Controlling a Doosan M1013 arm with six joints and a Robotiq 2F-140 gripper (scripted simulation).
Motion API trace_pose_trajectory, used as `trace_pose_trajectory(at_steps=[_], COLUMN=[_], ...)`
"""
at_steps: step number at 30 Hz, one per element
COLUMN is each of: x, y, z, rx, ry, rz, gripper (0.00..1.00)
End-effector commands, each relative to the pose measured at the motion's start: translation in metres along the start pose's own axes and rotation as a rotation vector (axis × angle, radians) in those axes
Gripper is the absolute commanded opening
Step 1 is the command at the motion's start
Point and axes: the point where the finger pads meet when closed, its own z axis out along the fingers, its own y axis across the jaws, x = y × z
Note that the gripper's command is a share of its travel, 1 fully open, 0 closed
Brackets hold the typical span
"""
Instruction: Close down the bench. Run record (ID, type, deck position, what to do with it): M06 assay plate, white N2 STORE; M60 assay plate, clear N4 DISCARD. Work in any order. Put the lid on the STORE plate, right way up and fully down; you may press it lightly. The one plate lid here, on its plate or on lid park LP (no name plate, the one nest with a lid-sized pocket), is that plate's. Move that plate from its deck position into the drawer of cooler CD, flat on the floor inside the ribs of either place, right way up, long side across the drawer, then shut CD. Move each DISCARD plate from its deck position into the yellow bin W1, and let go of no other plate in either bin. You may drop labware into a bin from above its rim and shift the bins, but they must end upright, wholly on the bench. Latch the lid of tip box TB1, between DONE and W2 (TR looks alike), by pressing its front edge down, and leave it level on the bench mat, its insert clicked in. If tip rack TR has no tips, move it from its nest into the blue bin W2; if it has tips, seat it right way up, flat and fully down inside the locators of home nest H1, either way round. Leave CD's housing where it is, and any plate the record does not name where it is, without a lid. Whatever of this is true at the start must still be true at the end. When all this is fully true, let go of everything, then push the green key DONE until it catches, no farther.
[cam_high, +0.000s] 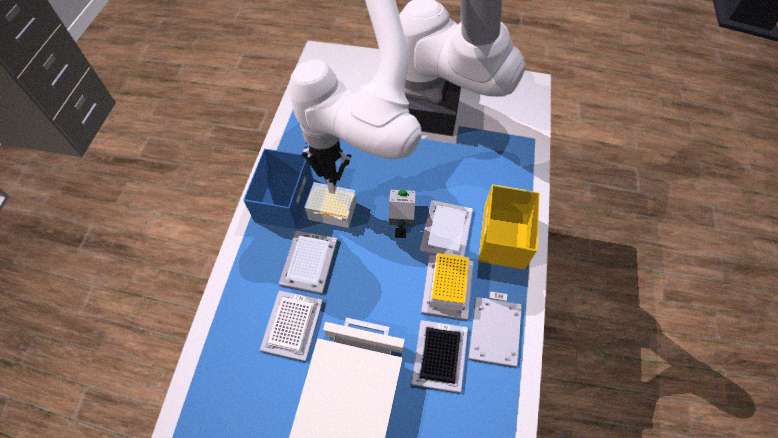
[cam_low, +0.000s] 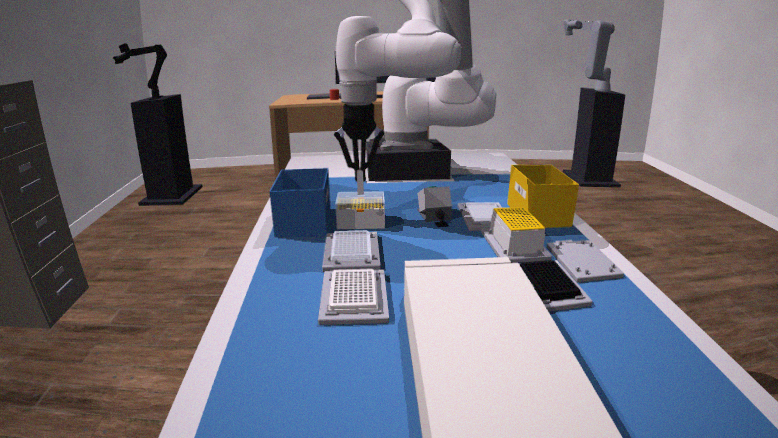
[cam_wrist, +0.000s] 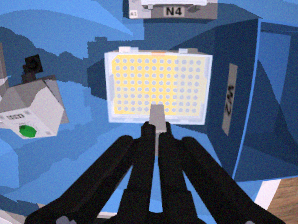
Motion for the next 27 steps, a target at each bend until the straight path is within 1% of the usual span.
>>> trace_pose_trajectory(at_steps=[1, 10, 25, 27], x=[0.000, 0.000, 0.000, 0.000], y=[0.000, 0.000, 0.000, 0.000], z=[0.000, 0.000, -0.030, -0.030], rx=[0.000, 0.000, 0.000, 0.000], ry=[0.000, 0.000, 0.000, 0.000], rz=[0.000, 0.000, 0.000, 0.000], gripper=[0.00, 0.00, 0.00, 0.00])
